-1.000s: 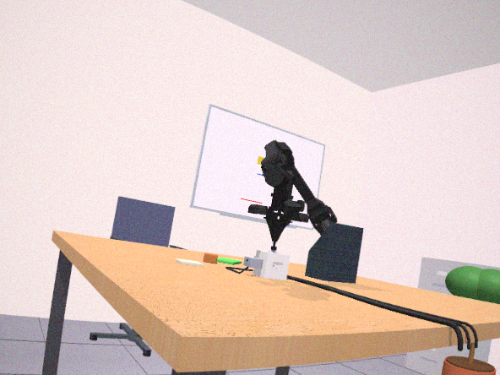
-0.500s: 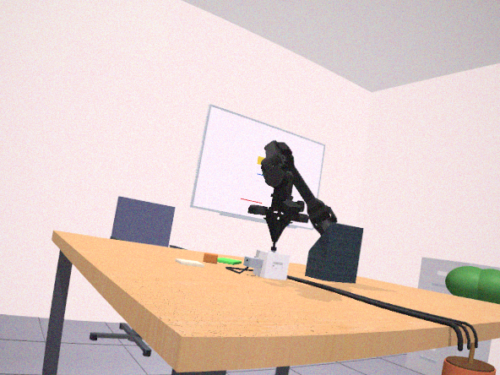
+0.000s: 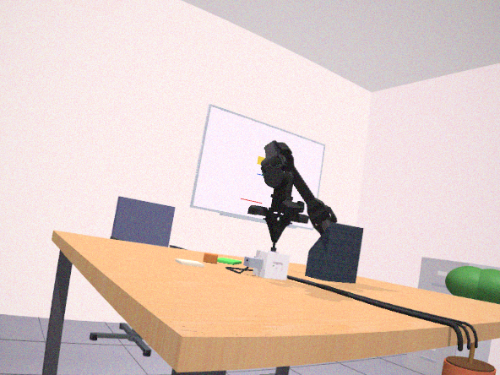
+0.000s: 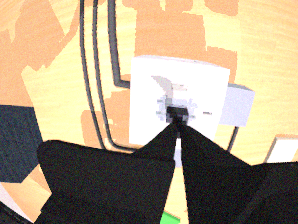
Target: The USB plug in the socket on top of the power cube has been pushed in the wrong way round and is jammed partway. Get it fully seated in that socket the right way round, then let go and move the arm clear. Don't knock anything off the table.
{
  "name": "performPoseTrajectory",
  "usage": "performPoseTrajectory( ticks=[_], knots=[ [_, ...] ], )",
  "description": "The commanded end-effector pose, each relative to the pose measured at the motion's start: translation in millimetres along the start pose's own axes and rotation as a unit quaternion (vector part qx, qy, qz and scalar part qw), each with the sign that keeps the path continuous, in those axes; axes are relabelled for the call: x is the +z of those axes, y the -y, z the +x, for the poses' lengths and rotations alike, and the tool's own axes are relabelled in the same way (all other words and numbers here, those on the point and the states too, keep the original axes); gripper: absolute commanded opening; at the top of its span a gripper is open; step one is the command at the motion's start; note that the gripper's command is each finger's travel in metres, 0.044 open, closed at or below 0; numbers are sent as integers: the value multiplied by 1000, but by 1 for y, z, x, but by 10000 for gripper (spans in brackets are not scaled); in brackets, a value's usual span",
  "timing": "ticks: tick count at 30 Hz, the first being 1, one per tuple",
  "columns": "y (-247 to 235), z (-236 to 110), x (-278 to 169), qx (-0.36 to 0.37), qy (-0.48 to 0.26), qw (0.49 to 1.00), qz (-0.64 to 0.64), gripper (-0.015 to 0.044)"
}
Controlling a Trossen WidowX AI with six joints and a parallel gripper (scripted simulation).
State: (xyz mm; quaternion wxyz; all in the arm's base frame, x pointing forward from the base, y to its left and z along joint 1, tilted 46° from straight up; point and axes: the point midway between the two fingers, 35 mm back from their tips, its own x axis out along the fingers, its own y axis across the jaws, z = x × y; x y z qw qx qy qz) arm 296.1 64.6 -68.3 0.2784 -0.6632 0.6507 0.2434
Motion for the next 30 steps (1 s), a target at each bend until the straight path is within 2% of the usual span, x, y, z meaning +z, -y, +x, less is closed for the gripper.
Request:
performPoseTrajectory(
  ticks=[1, 30],
  knots=[
    [0, 1, 0, -1, -1, 1000, -1, 0],
    [0, 4, 0, -1, -1, 1000, -1, 0]
  ],
)
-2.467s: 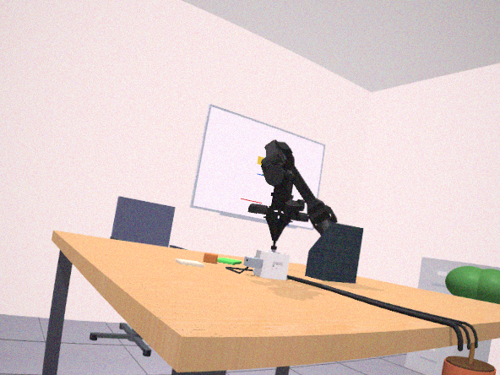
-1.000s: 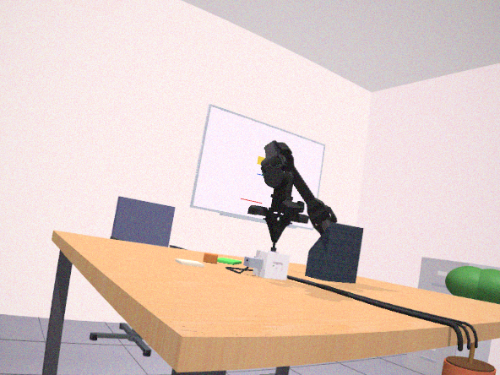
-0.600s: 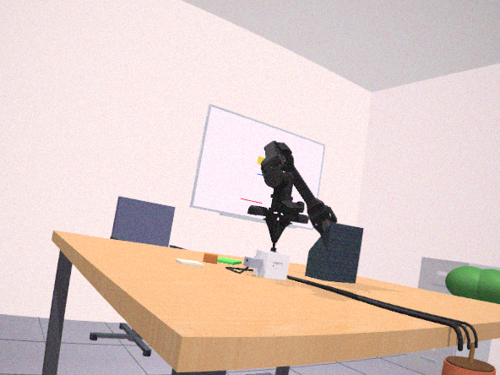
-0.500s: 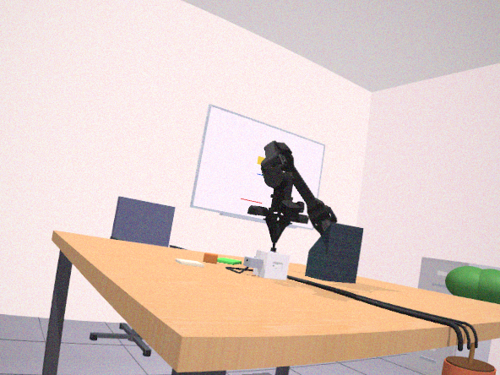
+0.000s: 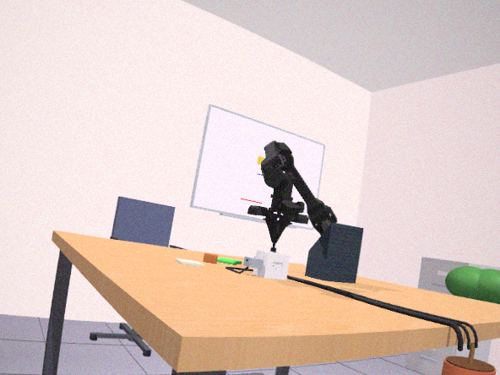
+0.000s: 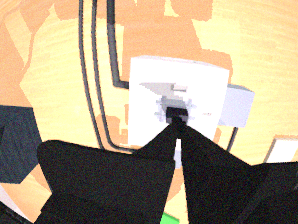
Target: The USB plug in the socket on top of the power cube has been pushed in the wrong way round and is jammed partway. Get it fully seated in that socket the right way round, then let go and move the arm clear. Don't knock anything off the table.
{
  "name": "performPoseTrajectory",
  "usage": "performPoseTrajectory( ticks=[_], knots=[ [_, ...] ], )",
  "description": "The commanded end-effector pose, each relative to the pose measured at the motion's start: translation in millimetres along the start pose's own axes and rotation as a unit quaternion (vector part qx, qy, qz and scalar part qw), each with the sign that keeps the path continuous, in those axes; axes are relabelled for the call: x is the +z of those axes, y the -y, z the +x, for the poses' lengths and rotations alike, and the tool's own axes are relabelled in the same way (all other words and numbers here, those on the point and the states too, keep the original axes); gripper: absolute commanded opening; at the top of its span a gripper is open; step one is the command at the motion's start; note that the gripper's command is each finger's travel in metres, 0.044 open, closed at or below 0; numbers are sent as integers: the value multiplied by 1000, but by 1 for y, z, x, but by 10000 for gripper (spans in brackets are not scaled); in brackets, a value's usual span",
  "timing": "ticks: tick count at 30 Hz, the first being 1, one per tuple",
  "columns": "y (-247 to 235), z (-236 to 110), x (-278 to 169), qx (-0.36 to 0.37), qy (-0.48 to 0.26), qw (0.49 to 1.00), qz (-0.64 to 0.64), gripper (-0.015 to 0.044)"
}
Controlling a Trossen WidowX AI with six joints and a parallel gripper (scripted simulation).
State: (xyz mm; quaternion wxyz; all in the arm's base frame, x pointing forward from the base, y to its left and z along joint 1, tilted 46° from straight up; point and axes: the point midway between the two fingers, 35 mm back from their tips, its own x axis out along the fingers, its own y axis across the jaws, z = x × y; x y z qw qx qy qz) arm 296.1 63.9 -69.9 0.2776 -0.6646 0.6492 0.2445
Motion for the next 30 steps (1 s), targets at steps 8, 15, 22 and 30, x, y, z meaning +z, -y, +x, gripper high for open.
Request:
performPoseTrajectory(
  ticks=[8, 15, 22, 30],
  knots=[
    [0, 3, -1, 0, -1, 1000, 1, 0],
    [0, 3, -1, 0, -1, 1000, 1, 0],
    [0, 3, -1, 0, -1, 1000, 1, 0],
    [0, 0, 0, 0, 0, 1000, 0, 79]
  ],
)
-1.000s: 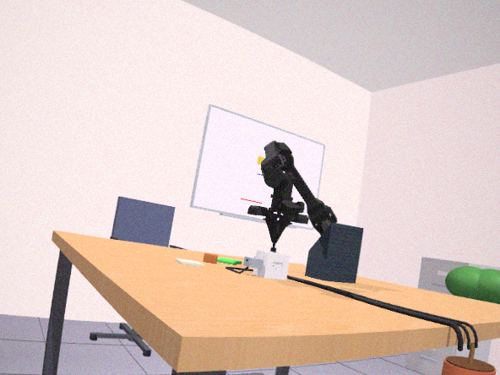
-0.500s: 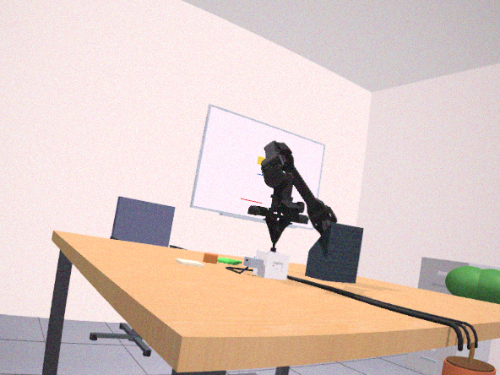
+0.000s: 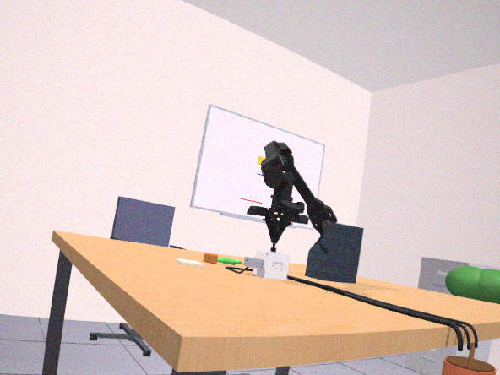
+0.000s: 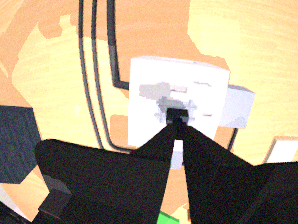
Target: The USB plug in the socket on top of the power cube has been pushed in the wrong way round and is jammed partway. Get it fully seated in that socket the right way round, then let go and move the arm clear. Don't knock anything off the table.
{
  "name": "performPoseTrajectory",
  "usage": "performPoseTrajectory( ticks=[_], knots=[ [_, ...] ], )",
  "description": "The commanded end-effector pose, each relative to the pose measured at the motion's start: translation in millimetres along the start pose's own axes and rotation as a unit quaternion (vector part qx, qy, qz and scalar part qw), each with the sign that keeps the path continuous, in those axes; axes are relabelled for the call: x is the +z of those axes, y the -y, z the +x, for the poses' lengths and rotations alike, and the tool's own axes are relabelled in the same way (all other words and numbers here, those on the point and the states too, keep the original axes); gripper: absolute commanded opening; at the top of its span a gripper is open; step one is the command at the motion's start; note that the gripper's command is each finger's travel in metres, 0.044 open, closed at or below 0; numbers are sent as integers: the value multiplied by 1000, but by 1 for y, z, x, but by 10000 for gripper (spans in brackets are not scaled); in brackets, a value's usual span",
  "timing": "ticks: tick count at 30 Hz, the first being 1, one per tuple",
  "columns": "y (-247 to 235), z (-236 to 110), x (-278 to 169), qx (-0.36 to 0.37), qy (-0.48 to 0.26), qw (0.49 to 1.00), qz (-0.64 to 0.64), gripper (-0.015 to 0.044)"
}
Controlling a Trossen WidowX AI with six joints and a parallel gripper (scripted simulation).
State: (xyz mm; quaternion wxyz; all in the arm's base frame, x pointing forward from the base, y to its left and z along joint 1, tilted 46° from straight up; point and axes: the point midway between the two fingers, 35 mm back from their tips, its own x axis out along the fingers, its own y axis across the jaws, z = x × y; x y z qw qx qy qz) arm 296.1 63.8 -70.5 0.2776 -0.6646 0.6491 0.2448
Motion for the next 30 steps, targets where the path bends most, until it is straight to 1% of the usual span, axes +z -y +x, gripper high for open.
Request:
performPoseTrajectory(
  ticks=[1, 19, 30],
  knots=[
    [0, 0, 0, 0, 0, 1000, 0, 95],
    [0, 0, 0, 0, 0, 1000, 0, 95],
    [0, -11, 0, 0, 0, 1000, 0, 95]
  ],
)
